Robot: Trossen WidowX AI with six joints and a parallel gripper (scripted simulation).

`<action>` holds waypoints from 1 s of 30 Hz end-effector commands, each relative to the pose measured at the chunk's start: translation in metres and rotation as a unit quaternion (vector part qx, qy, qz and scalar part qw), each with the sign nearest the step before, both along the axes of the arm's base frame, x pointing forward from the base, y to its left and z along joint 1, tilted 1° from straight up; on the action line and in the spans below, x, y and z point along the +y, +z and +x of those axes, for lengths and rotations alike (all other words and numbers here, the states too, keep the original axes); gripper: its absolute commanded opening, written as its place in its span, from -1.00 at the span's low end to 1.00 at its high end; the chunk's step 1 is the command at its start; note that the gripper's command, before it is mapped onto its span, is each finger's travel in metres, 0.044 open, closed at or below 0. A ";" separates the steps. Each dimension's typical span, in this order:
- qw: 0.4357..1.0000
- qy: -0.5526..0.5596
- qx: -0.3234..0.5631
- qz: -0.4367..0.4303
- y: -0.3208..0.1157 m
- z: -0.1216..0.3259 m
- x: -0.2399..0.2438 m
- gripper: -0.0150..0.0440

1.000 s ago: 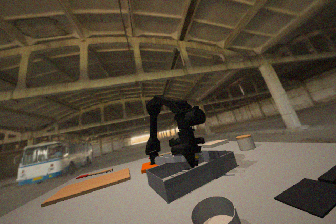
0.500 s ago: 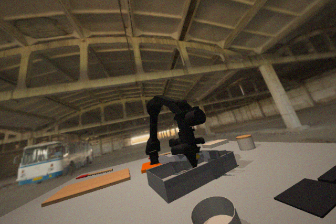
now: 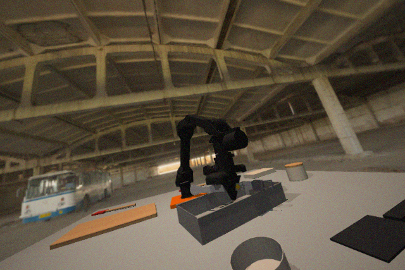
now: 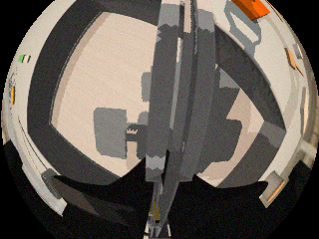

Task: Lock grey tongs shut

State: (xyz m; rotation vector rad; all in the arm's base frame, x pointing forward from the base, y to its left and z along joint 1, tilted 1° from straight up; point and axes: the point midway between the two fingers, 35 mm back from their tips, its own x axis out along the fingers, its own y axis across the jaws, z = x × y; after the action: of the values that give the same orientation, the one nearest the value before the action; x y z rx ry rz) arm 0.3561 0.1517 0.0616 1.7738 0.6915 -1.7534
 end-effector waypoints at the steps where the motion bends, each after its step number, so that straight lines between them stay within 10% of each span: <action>1: 1.000 -0.001 -0.009 0.004 0.033 0.007 0.004 -1.00; 9: 1.000 -0.002 -0.008 0.006 0.120 -0.002 0.001 -1.00; 30: 1.000 0.023 -0.006 0.001 0.119 0.009 -0.041 -1.00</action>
State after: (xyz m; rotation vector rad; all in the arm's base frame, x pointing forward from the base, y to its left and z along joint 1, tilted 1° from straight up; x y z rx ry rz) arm 0.3598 0.1313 0.1781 1.7561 0.7151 -1.7265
